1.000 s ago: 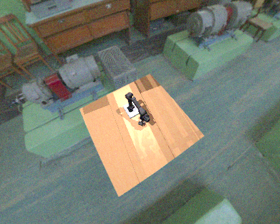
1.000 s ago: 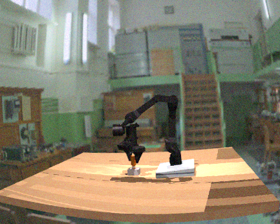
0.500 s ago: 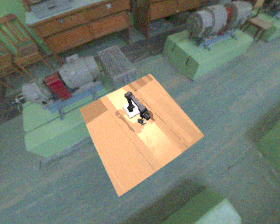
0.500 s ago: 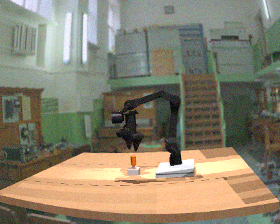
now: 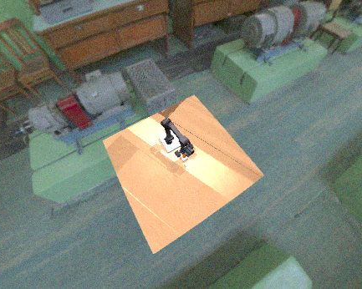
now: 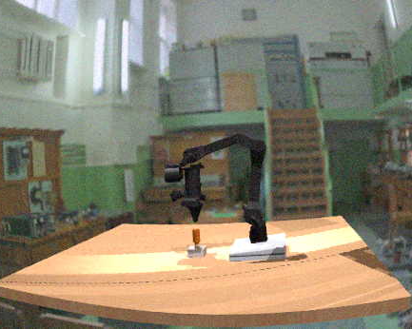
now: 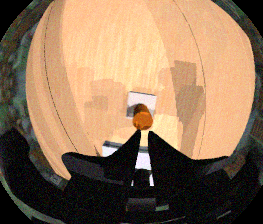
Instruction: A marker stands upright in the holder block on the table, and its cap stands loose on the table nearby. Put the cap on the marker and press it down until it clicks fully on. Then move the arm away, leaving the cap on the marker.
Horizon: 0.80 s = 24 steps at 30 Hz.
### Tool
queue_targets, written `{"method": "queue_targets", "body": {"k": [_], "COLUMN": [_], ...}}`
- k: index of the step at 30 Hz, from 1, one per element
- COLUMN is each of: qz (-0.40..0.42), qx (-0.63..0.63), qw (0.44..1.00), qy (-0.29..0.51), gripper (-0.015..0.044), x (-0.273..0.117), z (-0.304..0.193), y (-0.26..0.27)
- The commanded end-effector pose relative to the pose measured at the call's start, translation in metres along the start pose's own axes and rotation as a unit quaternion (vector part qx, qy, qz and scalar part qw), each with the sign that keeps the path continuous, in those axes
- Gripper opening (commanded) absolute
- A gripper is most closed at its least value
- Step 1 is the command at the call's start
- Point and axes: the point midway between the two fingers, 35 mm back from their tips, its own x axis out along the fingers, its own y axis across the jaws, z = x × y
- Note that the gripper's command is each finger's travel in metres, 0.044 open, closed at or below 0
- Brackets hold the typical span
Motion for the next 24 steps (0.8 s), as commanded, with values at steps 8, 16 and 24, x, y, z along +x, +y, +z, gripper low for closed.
{"method": "queue_targets", "body": {"k": [8, 16, 24], "qz": [0.000, 0.000, 0.000], "qx": [0.018, 0.018, 0.018], "qw": [1.000, 1.000, 1.000], "qy": [-0.001, -0.001, -0.001], "gripper": [0.0000, 0.0000, 0.0000], "x": [0.000, 0.008, 0.020], "z": [0.000, 0.000, 0.000], "y": [0.000, 0.000, 0.000]}}
